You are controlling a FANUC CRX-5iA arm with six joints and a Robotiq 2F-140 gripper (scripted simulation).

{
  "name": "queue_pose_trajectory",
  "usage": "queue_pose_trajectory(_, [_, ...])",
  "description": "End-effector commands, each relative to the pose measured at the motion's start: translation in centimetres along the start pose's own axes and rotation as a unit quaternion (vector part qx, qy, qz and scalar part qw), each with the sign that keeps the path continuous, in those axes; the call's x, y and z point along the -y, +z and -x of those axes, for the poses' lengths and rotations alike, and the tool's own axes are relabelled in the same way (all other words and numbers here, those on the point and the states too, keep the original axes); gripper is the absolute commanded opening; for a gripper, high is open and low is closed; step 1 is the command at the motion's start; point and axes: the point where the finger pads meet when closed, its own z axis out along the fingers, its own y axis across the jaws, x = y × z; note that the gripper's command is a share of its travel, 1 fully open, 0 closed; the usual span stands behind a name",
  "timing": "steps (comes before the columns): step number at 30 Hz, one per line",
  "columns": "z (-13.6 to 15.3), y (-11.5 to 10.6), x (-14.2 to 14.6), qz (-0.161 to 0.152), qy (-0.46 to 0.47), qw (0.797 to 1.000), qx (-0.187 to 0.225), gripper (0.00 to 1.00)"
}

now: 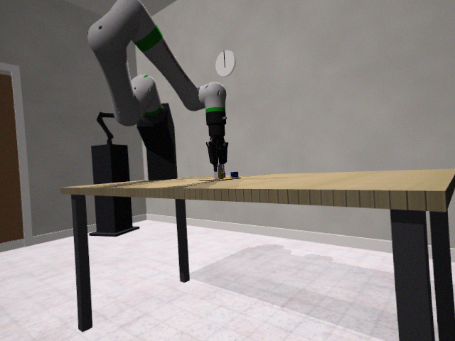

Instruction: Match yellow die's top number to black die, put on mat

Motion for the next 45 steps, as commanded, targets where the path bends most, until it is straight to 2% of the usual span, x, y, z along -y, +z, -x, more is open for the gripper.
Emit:
queue_pose_trajectory(1, [0.0, 0.0, 0.0, 0.0, 0.0, 1.0, 0.0, 0.18])
queue_pose_trajectory(14, [0.0, 0.0, 0.0, 0.0, 0.0, 1.0, 0.0, 0.28])
queue_pose_trajectory(28, [0.0, -0.2, 0.0, 0.0, 0.0, 1.0, 0.0, 0.28])
queue_pose_trajectory(34, [0.0, -2.0, 0.0, 0.0, 0.0, 1.0, 0.0, 0.28])
queue_pose_trajectory(42, [0.0, -6.2, 0.0, 0.0, 0.0, 1.0, 0.0, 0.28])
queue_pose_trajectory(45, [0.0, -6.7, 0.0, 0.0, 0.0, 1.0, 0.0, 0.28])
